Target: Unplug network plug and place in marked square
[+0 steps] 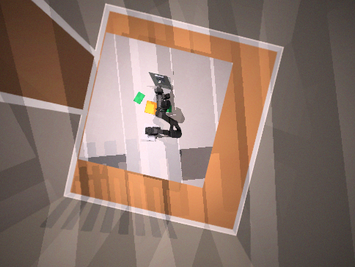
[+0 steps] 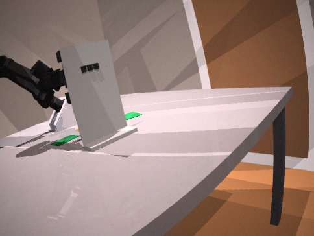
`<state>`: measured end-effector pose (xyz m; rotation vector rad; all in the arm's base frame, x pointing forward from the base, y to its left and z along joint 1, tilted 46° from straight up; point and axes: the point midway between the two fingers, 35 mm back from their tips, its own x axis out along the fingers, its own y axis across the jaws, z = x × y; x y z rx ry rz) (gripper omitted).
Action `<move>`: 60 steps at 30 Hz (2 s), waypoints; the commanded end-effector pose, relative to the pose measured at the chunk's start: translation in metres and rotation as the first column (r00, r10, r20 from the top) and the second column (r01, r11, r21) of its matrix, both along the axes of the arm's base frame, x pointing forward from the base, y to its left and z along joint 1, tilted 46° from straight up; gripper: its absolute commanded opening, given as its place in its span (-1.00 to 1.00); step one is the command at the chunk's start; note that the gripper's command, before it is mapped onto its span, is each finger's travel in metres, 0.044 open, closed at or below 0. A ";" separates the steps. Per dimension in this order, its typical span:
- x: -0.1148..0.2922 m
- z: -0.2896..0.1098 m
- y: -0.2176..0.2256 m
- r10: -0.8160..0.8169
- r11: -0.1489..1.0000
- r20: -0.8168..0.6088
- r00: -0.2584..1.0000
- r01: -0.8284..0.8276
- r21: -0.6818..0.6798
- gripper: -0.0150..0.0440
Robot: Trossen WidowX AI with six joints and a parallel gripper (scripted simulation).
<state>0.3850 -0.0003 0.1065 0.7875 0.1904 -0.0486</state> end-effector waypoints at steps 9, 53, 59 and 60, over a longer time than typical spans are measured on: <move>-0.008 -0.001 0.001 -0.006 1.000 -0.001 1.000 0.005 -0.003 -0.49; -0.036 -0.003 0.007 -0.005 1.000 -0.003 1.000 0.005 -0.003 -0.49; -0.039 -0.003 0.007 -0.005 1.000 -0.003 1.000 0.005 -0.003 -0.49; -0.040 -0.003 0.008 -0.005 1.000 -0.003 1.000 0.005 -0.002 -0.49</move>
